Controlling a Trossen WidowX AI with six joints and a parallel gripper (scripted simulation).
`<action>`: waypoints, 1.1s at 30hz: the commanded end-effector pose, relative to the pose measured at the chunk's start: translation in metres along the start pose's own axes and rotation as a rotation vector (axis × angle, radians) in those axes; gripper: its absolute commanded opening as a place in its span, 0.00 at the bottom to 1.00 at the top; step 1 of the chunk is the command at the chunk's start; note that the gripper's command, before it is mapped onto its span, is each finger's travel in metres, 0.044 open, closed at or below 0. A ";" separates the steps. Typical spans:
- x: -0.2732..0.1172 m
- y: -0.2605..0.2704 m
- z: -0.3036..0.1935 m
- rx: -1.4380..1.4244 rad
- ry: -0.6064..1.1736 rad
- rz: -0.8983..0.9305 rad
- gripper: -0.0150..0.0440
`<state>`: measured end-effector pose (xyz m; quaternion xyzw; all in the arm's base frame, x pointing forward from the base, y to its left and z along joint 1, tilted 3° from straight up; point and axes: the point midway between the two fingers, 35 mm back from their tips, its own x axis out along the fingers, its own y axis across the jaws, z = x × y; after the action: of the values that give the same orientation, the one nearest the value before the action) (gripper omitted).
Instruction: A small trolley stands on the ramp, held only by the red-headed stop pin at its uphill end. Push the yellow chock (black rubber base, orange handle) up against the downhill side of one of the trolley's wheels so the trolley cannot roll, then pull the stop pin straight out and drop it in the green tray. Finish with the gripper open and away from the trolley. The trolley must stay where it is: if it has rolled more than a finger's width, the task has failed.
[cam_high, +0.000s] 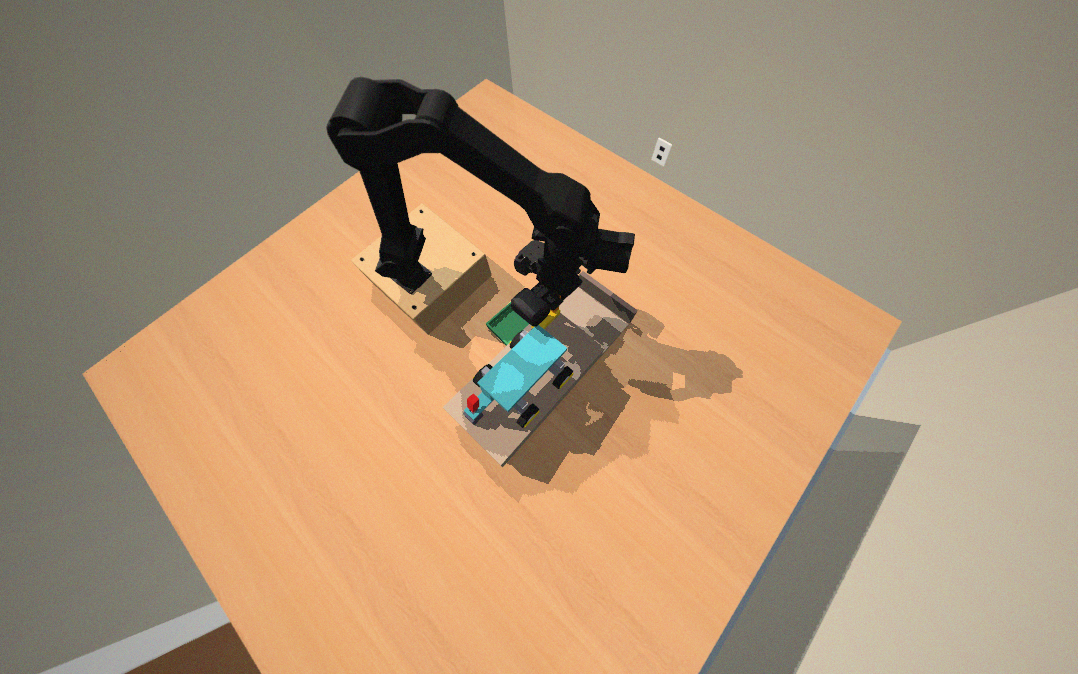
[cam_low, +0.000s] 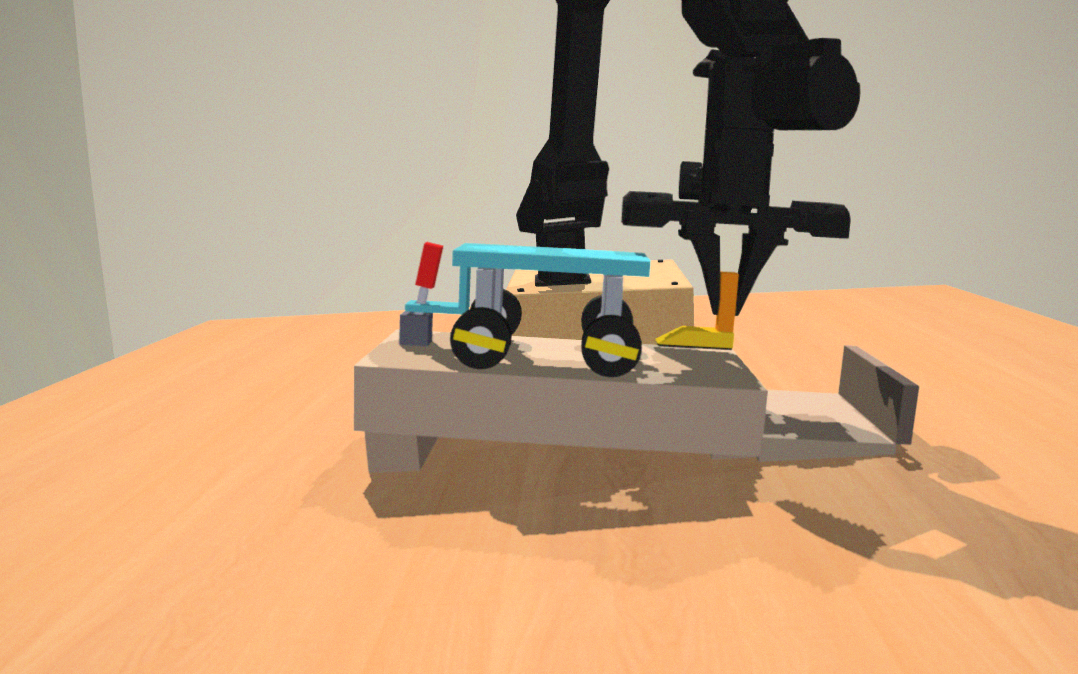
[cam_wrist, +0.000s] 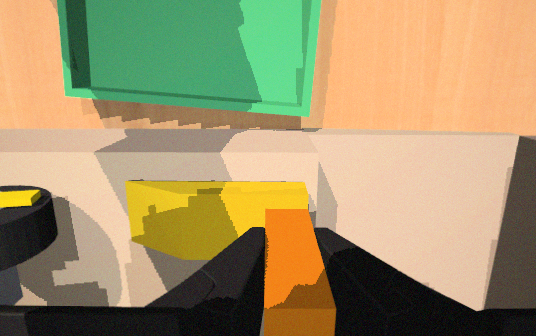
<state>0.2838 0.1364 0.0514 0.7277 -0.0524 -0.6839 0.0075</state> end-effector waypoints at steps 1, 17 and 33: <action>0.005 0.002 0.001 -0.004 -0.001 0.005 0.25; 0.003 0.015 0.000 -0.004 -0.001 0.006 0.25; 0.003 0.029 -0.001 -0.004 -0.001 0.007 0.25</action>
<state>0.2838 0.1115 0.0502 0.7260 -0.0534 -0.6856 0.0097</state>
